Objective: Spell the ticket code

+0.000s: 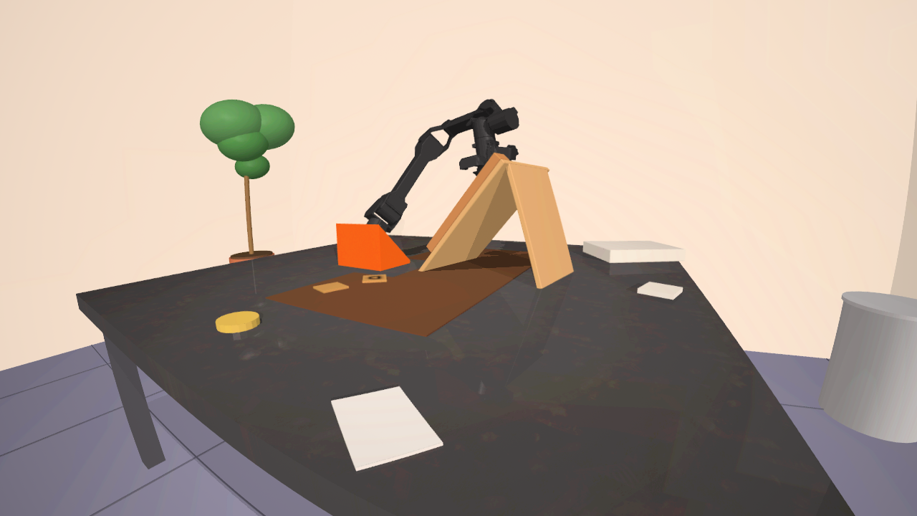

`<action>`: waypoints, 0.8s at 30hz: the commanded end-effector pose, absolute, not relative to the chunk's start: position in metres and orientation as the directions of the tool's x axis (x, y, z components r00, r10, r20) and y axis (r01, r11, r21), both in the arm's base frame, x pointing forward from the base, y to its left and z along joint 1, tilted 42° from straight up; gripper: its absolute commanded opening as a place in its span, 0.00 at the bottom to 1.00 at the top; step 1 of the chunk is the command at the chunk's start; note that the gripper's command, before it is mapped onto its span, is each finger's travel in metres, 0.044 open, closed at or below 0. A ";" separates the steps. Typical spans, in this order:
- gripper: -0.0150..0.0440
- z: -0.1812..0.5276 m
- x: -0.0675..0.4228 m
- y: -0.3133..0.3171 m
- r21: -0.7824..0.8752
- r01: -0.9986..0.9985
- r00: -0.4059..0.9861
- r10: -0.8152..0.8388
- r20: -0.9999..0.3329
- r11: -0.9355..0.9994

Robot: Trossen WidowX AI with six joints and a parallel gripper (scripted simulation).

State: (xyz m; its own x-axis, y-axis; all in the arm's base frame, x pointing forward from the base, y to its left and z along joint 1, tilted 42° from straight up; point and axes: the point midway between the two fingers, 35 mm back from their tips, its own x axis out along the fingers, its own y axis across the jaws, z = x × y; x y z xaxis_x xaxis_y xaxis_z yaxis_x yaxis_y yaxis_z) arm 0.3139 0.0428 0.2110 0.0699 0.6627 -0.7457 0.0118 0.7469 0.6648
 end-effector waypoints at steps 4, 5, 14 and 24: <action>0.57 0.236 0.287 -0.012 0.695 0.019 0.318 0.655 -0.686 0.719; 0.61 0.240 0.281 -0.021 0.696 0.019 0.364 0.644 -0.673 0.718; 1.00 0.262 0.228 -0.069 0.659 0.020 0.674 0.476 -0.565 0.752; 1.00 0.262 0.228 -0.069 0.659 0.020 0.674 0.476 -0.565 0.752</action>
